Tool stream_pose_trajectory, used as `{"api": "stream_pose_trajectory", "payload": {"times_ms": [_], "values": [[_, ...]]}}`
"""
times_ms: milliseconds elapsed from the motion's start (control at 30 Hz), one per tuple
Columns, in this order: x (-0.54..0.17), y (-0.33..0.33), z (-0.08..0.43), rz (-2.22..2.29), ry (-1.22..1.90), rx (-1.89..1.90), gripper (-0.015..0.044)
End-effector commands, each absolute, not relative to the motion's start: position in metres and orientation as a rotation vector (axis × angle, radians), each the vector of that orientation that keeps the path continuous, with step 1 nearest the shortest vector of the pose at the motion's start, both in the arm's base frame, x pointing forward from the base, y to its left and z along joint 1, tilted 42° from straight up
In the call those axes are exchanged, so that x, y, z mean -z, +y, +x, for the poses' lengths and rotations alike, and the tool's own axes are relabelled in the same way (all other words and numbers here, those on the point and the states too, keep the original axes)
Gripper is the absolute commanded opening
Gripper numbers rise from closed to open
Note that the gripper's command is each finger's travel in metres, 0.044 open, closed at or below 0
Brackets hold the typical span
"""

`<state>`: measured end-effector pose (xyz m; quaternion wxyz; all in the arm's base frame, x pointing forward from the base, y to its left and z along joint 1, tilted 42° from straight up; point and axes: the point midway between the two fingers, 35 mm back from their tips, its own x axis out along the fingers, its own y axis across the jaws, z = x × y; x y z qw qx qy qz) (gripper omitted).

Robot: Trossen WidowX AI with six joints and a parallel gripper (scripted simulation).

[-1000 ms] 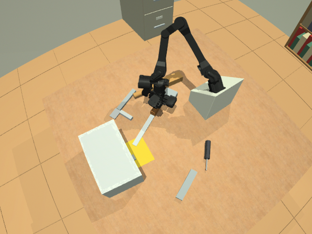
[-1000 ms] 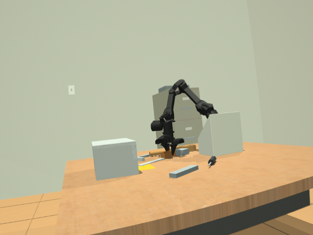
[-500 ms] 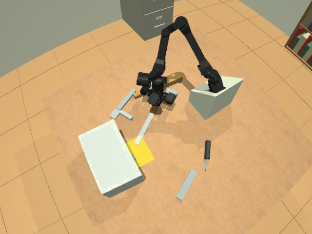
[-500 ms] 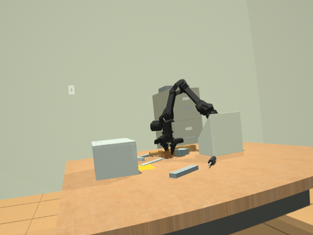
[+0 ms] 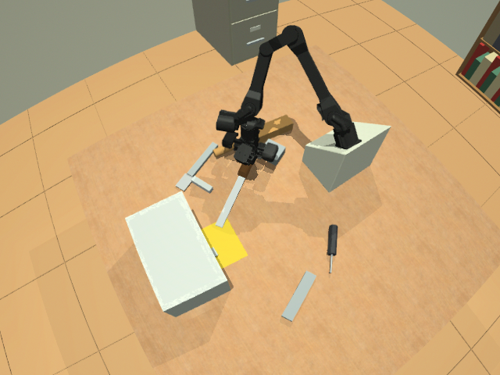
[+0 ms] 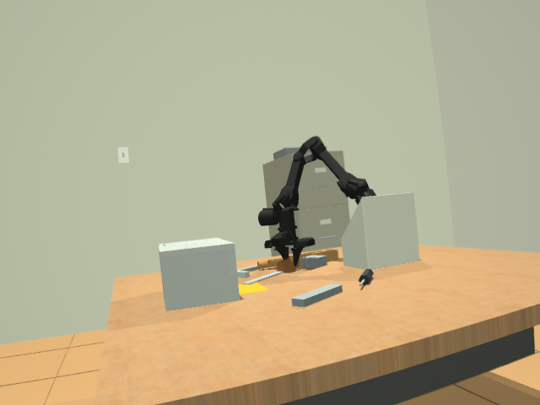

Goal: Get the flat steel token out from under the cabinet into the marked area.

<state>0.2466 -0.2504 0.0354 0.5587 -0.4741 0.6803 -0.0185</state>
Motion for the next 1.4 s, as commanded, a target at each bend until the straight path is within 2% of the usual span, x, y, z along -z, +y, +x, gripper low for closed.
{"api": "stream_pose_trajectory", "payload": {"times_ms": [0,1367], "values": [[-0.043,-0.257,0.247,-1.126,1.602,0.045,0.0000],[-0.072,-0.288,0.250,-1.132,1.602,0.044,0.0000]]}}
